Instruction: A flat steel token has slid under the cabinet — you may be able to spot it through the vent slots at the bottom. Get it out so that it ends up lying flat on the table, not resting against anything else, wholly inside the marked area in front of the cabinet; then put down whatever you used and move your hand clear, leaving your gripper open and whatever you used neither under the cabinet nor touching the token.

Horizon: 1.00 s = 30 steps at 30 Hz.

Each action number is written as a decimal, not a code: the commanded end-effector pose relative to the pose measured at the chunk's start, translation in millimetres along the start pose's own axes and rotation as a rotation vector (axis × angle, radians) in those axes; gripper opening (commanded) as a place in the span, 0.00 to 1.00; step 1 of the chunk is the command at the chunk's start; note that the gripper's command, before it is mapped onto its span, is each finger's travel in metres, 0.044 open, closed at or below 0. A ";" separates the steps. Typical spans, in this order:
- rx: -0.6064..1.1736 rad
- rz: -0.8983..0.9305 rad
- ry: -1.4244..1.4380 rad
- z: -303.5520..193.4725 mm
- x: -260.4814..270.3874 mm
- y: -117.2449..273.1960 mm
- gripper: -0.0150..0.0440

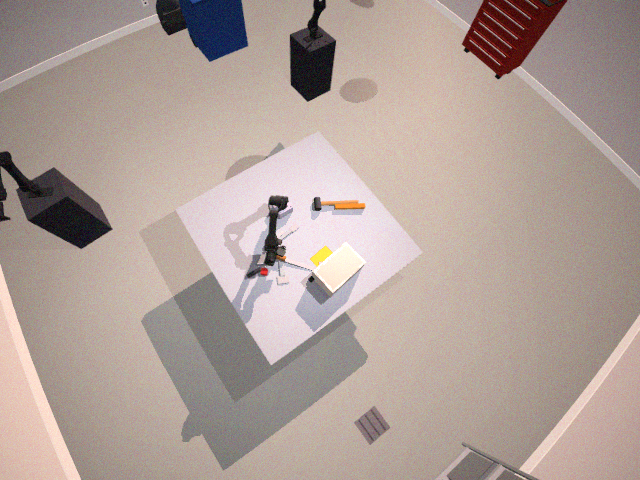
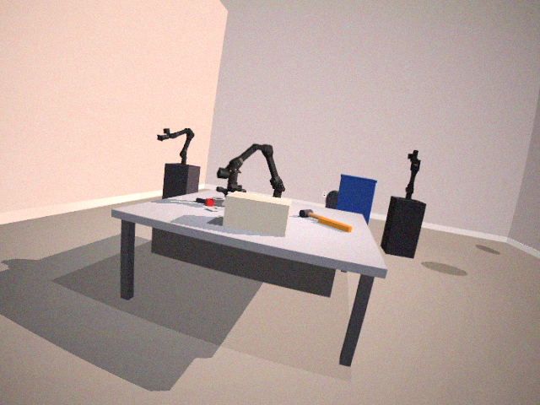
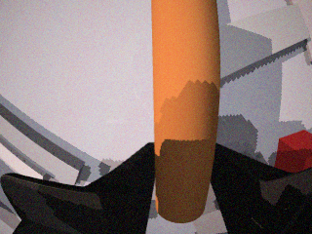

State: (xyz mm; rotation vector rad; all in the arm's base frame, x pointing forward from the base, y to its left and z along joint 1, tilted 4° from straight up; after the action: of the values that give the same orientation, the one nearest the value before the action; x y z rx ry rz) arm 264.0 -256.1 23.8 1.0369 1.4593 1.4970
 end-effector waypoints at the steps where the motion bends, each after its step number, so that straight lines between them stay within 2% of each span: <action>1: 0.007 0.004 -0.007 -9.4 -1.2 -2.1 0.25; 30: 0.010 0.004 -0.007 -39.9 -6.2 -3.9 0.25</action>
State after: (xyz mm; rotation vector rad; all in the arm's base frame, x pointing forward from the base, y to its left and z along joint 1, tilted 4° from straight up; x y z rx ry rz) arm 234.8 -276.8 22.3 1.0327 1.4554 1.4952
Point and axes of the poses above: the point midway between the two fingers, 35 mm back from their tips, its own y axis back along the fingers, its own x axis across the jaws, z = x × y, the point moved 5 cm from there along y, back along the fingers, and after that the axes turned 14 degrees about -y, right-handed, at the moved point
